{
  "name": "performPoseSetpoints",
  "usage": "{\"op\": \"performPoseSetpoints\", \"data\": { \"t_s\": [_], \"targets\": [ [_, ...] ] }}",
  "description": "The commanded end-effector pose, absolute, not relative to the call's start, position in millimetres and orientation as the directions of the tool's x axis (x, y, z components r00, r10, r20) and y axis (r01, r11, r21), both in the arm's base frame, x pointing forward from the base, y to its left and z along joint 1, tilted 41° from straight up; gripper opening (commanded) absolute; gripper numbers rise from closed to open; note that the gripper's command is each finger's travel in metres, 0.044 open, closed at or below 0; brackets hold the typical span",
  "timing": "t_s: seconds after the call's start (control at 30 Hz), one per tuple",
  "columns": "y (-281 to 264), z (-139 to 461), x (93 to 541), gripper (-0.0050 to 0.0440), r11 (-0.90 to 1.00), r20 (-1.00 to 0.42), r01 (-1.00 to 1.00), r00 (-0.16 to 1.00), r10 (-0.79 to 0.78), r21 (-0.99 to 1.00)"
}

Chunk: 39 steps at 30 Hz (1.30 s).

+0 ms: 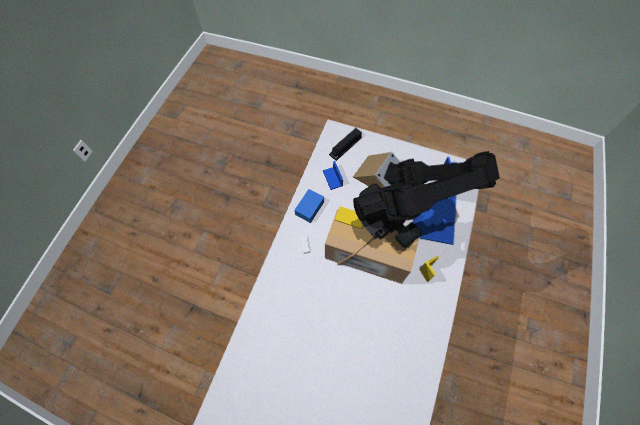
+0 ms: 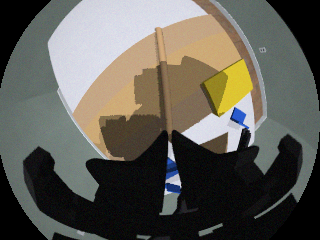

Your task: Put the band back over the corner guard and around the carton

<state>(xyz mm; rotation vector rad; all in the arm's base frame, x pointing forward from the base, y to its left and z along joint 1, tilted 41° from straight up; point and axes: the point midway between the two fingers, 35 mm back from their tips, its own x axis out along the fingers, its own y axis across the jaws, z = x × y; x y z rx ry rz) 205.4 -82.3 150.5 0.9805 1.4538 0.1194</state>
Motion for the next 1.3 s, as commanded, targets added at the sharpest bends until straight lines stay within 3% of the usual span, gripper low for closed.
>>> {"op": "performPoseSetpoints", "data": {
  "t_s": [0.0, 0.63, 0.93, 1.27],
  "targets": [
    [-91, 163, 203, 0.0, 0.629, -0.785, 0.492, 0.22, 0.579, 0.602],
    [-91, 163, 202, 0.0, 0.629, -0.786, 0.492, 0.221, 0.578, 0.601],
    [-88, 157, 166, 0.0, 0.641, -0.81, 0.507, 0.247, 0.532, 0.576],
    [-88, 157, 163, 0.0, 0.642, -0.811, 0.508, 0.249, 0.529, 0.574]
  ]
}}
